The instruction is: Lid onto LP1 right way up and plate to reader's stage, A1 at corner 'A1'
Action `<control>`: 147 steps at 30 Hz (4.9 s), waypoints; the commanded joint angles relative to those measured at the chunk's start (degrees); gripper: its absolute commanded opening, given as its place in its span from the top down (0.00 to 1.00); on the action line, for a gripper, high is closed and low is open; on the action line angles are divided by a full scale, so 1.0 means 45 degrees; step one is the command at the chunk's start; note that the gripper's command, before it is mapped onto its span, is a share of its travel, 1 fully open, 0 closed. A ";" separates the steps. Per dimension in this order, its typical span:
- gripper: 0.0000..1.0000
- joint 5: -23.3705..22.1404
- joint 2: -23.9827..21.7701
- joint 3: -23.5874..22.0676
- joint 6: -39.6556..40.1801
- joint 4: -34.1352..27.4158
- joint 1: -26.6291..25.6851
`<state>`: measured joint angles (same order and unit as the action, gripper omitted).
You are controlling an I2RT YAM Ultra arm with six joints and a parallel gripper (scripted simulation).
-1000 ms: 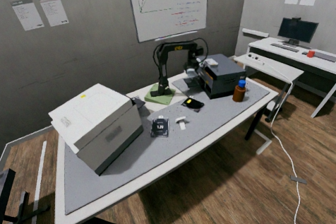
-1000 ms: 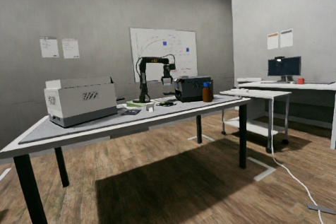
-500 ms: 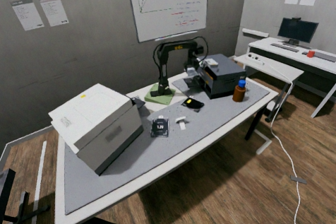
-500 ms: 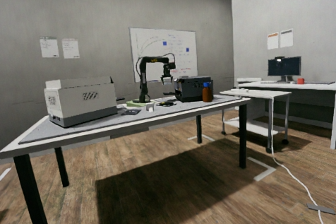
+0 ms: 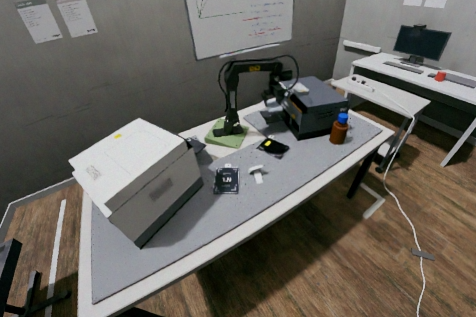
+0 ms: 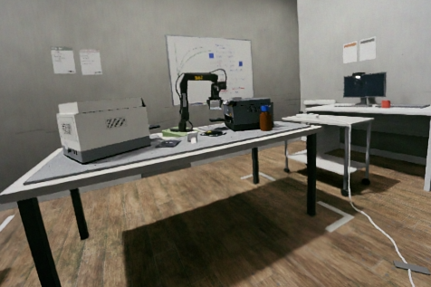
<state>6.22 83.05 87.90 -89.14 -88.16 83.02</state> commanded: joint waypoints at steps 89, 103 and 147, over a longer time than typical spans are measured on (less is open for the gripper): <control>0.14 -0.1132 0.0954 0.0794 1.4166 0.0089 -1.0855; 0.14 -0.1362 0.1486 0.0829 1.6469 0.0117 -1.2704; 0.14 -0.1914 0.2234 0.0955 2.2712 0.0226 -1.7646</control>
<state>-1.87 92.47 89.60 9.69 -87.59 5.30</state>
